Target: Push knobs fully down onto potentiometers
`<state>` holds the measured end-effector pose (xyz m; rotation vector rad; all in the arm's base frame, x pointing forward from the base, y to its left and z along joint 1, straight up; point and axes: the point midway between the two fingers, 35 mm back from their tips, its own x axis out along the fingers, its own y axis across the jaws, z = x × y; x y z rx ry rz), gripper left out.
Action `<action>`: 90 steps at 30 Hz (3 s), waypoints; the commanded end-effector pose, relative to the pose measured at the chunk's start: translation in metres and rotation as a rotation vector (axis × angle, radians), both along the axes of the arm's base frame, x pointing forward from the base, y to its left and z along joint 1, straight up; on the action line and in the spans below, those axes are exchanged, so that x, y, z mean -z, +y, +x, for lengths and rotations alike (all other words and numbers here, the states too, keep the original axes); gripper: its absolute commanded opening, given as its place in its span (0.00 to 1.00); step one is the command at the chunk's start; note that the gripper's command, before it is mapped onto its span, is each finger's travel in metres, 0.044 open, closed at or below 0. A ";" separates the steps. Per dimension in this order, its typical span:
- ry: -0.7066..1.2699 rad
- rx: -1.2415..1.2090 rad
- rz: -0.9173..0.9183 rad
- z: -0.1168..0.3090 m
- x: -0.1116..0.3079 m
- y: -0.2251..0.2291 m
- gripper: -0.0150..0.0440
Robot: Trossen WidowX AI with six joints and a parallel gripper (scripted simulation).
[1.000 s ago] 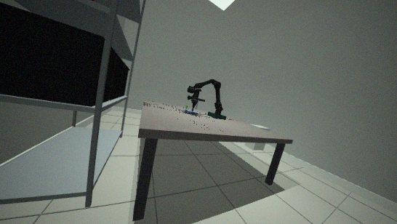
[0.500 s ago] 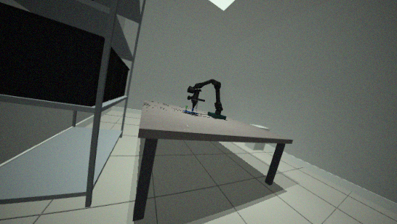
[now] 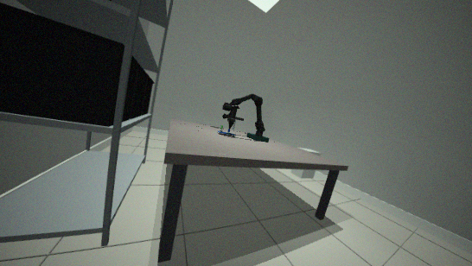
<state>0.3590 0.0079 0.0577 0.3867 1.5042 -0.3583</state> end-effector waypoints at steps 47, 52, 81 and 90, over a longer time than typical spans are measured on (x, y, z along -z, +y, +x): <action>0.007 -0.004 -0.006 0.001 0.008 -0.001 0.25; 0.007 -0.004 -0.006 0.001 0.009 -0.001 0.25; 0.007 -0.004 -0.006 0.001 -0.005 -0.001 0.25; 0.016 0.000 0.000 0.000 -0.010 0.000 0.30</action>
